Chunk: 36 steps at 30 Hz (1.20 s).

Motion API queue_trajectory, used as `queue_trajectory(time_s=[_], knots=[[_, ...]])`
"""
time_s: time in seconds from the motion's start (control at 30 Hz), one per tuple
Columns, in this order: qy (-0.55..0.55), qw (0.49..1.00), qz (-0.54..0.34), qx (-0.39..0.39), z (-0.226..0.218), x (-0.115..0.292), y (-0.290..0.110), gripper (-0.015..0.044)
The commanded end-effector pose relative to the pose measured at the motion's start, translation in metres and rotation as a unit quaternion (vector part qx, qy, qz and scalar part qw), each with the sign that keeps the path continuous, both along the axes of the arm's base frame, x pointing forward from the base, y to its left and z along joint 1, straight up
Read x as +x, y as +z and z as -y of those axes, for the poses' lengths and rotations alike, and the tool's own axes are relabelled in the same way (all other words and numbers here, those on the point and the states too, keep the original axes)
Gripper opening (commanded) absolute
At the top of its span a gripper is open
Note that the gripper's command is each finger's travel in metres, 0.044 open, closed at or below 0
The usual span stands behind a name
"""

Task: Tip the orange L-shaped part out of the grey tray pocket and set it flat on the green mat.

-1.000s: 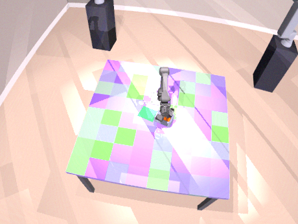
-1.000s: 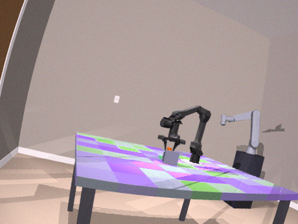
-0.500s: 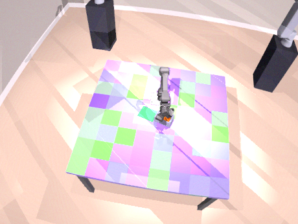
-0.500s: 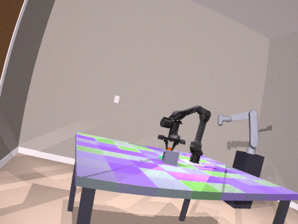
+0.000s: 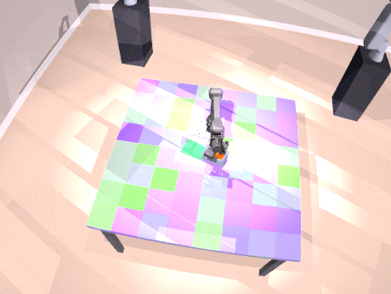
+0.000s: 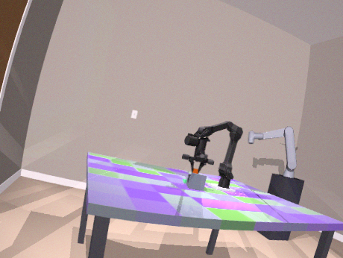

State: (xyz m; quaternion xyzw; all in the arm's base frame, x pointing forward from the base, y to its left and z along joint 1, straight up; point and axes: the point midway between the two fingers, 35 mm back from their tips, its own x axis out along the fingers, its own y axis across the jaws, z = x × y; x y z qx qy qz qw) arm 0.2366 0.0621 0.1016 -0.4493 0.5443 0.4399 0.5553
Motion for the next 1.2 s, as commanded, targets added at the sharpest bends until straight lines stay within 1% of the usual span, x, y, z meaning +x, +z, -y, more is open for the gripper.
queue_trajectory(time_s=[0.0, 1.17], knots=[[0.001, 1.000, 0.003, 0.000, 0.000, 0.001, 0.008, 0.0000], [0.002, 1.000, 0.002, -0.001, 0.000, -0.001, 0.063, 0.0000]])
